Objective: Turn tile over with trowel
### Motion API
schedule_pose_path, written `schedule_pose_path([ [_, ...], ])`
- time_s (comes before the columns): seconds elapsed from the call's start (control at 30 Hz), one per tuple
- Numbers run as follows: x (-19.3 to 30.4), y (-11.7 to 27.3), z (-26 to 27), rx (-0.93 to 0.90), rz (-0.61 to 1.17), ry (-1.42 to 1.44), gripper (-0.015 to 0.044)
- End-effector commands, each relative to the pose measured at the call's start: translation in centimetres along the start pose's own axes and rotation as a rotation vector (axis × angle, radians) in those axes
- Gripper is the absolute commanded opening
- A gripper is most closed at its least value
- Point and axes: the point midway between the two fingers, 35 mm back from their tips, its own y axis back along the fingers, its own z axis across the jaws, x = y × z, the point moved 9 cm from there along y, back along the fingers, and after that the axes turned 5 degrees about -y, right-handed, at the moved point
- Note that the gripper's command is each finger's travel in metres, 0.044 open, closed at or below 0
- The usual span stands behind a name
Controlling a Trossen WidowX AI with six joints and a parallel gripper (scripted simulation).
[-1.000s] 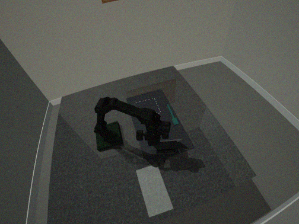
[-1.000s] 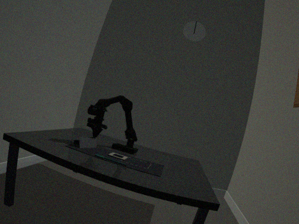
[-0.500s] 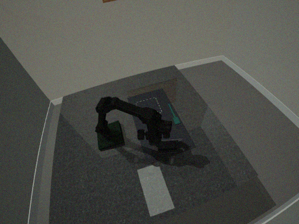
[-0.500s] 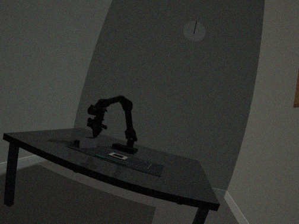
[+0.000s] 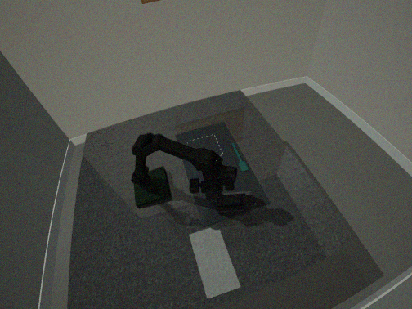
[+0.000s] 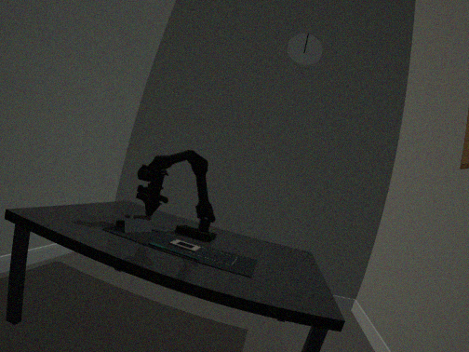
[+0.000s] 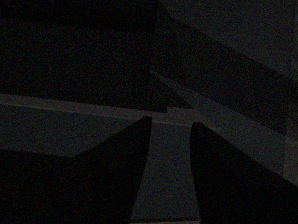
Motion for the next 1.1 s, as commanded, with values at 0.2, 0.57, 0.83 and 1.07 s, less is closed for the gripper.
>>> schedule_pose_path([
  [0.2,0.1,-0.2,-0.1,0.006,0.001,-0.001,0.01],
  [0.57,0.1,-0.2,-0.1,0.006,0.001,-0.001,0.01],
  [0.83,1.2,0.1,-0.1,0.005,0.001,-0.001,0.01],
  [1.07,2.8,0.1,-0.3,0.007,0.003,-0.001,0.01],
])
